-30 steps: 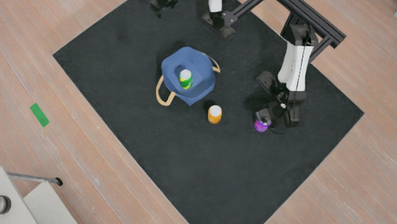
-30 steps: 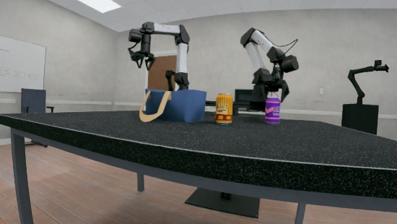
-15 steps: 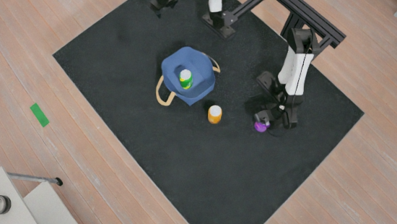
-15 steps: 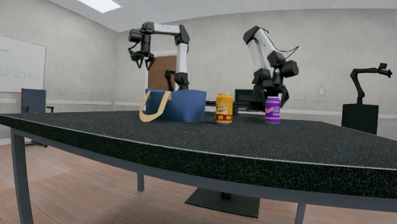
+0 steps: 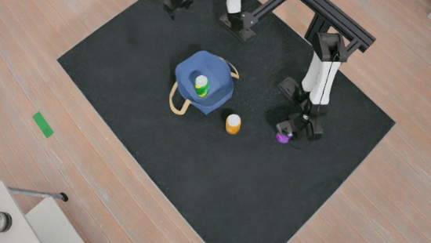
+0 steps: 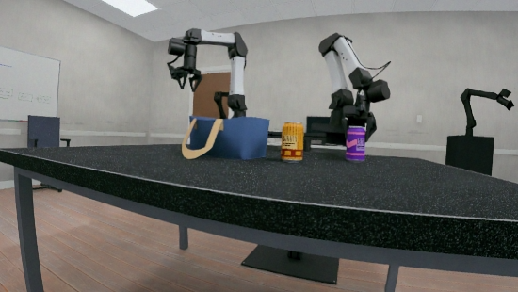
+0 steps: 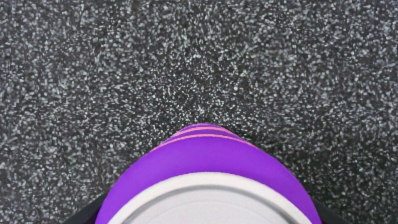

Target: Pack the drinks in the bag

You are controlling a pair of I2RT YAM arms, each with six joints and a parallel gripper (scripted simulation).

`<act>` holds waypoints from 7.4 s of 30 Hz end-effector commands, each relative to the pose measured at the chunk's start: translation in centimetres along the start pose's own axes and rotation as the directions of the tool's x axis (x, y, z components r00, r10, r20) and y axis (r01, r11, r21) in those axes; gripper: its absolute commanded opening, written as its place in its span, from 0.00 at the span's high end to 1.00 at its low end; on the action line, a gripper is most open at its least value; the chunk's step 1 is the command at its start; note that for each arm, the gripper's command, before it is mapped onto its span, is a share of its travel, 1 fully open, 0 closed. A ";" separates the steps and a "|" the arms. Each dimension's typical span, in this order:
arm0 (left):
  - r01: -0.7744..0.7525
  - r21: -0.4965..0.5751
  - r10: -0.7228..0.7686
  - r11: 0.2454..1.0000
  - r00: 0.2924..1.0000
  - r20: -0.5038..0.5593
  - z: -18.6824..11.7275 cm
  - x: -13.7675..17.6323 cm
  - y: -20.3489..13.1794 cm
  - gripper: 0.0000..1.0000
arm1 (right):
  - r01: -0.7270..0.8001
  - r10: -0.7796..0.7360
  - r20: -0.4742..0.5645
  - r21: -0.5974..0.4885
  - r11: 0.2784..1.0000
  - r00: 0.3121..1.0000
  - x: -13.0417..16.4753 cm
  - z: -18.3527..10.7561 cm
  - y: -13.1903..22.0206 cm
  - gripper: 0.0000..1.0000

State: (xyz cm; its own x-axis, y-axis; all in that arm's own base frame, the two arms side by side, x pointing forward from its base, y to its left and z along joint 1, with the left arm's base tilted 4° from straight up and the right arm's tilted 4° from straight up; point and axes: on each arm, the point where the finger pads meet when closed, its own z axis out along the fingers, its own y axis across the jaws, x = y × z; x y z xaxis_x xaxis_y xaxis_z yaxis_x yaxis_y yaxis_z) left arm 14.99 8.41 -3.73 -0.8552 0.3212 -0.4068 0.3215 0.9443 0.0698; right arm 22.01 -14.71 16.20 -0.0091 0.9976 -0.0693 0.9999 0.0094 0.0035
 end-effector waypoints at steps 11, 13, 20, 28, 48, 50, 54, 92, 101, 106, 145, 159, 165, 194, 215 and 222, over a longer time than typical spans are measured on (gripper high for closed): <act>-0.003 -0.014 0.003 1.000 1.000 0.015 0.0 -0.4 0.4 0.28 | 0.000 0.001 0.023 -0.015 1.000 1.000 -0.2 -0.3 0.4 0.14; -0.003 -0.015 0.003 1.000 1.000 0.015 0.0 -0.4 0.4 0.29 | 0.000 0.001 0.023 -0.015 1.000 1.000 -0.2 -0.3 0.4 0.14; -0.003 -0.015 0.003 1.000 1.000 0.014 0.0 -0.4 0.4 0.30 | 0.000 0.001 0.023 -0.015 1.000 1.000 -0.2 -0.3 0.4 0.14; -0.003 -0.015 0.003 1.000 1.000 0.014 0.0 -0.4 0.4 0.30 | 0.000 0.001 0.023 -0.015 1.000 1.000 -0.2 -0.3 0.4 0.14; 0.003 0.009 -0.003 1.000 1.000 0.016 -1.7 -1.2 0.0 0.30 | 0.000 0.001 0.023 -0.015 1.000 1.000 -0.2 -0.3 0.4 0.14; -0.006 0.000 0.006 1.000 1.000 0.021 -2.2 -1.5 0.3 0.30 | 0.000 0.001 0.023 -0.015 1.000 1.000 -0.2 -0.3 0.4 0.14; -0.025 -0.047 0.027 0.999 0.999 0.038 -2.8 -2.1 1.5 0.30 | 0.000 0.001 0.023 -0.015 1.000 1.000 -0.2 -0.3 0.4 0.14; -0.027 -0.042 0.029 0.999 0.998 0.048 -5.2 -3.4 0.5 0.30 | 0.000 0.001 0.023 -0.015 1.000 1.000 -0.2 -0.3 0.4 0.14; -0.009 -0.020 0.010 1.000 0.999 0.038 -7.1 -4.1 0.4 0.30 | 0.000 0.001 0.023 -0.015 1.000 1.000 -0.2 -0.3 0.4 0.14; -0.025 -0.057 0.028 0.998 0.998 0.052 -7.7 -4.6 1.3 0.30 | 0.000 0.001 0.023 -0.015 1.000 1.000 -0.2 -0.3 0.4 0.14; -0.030 -0.050 0.033 0.998 0.998 0.055 -10.6 -6.1 0.9 0.30 | 0.000 0.001 0.023 -0.015 1.000 1.000 -0.2 -0.3 0.4 0.14; -0.009 -0.004 0.009 1.000 0.999 0.031 -13.4 -7.0 0.2 0.30 | 0.000 0.001 0.023 -0.015 1.000 1.000 -0.2 -0.3 0.4 0.14; -0.015 -0.024 0.016 1.000 0.999 0.039 -15.0 -7.8 0.4 0.30 | 0.000 0.001 0.023 -0.015 1.000 1.000 -0.2 -0.3 0.4 0.14; 0.031 -0.051 -0.030 0.998 0.999 0.015 -14.4 -7.5 -0.3 0.30 | 0.000 0.001 0.023 -0.015 1.000 1.000 -0.2 -0.3 0.4 0.14; 0.040 -0.078 -0.037 0.996 0.999 0.039 -12.9 -11.3 -4.6 0.30 | 0.000 0.001 0.023 -0.015 1.000 1.000 -0.2 -0.3 0.4 0.14; 0.042 -0.085 -0.037 0.996 0.997 0.065 -13.0 -13.4 -6.1 0.30 | 0.000 0.001 0.023 -0.015 1.000 1.000 -0.2 -0.3 0.4 0.14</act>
State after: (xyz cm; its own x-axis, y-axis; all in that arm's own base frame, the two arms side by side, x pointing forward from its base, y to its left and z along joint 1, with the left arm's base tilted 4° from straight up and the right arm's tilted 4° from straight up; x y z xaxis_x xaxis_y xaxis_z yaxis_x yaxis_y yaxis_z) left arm 17.15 -0.79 11.92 -0.8430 0.3496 -0.4088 0.3456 0.9344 0.0864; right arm 22.01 -14.71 16.20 -0.0091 0.9976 -0.0693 0.9999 0.0094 0.0035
